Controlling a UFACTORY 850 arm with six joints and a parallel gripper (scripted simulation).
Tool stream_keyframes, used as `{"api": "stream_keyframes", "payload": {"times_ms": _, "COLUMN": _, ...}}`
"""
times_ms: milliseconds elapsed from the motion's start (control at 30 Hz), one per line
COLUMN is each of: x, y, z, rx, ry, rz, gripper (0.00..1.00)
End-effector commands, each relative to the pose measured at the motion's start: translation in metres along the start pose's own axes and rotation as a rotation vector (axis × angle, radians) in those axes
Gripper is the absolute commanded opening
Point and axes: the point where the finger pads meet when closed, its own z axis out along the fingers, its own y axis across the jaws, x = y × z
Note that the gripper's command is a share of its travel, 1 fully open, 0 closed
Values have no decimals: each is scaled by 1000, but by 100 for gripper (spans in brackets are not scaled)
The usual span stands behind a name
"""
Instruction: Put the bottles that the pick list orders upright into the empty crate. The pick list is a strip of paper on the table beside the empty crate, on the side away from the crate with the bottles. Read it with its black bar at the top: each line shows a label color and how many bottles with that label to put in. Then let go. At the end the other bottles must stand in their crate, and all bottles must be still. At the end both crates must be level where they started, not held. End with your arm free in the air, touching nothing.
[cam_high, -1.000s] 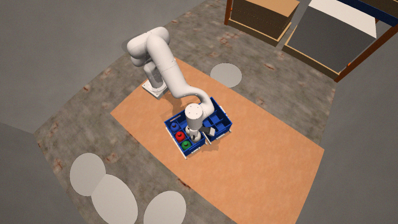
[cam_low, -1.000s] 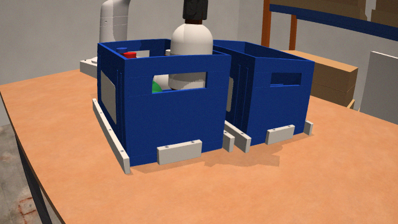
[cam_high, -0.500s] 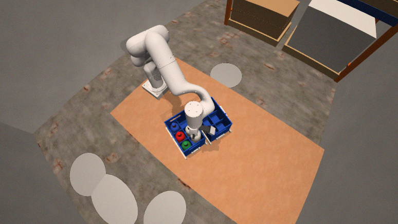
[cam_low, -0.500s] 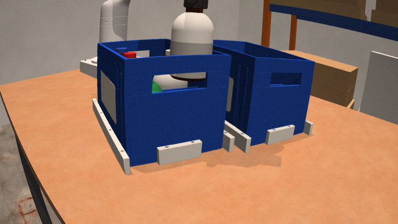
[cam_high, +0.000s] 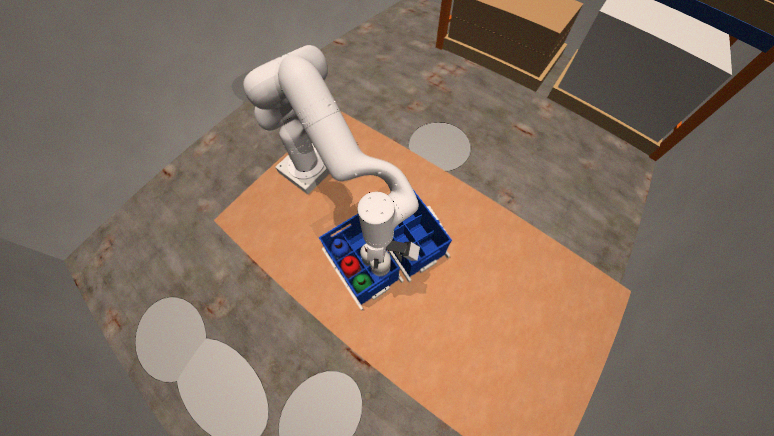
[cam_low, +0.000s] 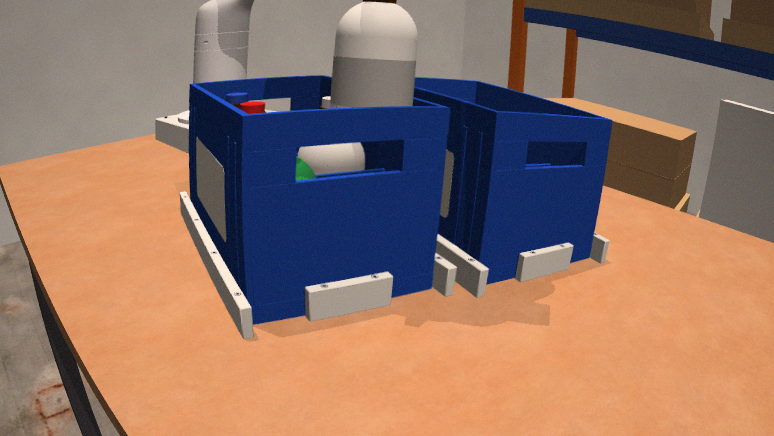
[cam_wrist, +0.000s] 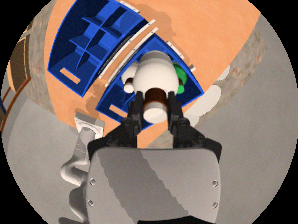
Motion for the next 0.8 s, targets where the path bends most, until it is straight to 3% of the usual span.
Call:
{"api": "stream_keyframes", "payload": {"times_ms": 0, "x": 1, "y": 1, "z": -8, "rx": -2, "ry": 2, "rz": 0, "gripper": 0}}
{"api": "stream_keyframes", "payload": {"times_ms": 767, "x": 0, "y": 0, "z": -40, "rx": -2, "ry": 2, "rz": 0, "gripper": 0}}
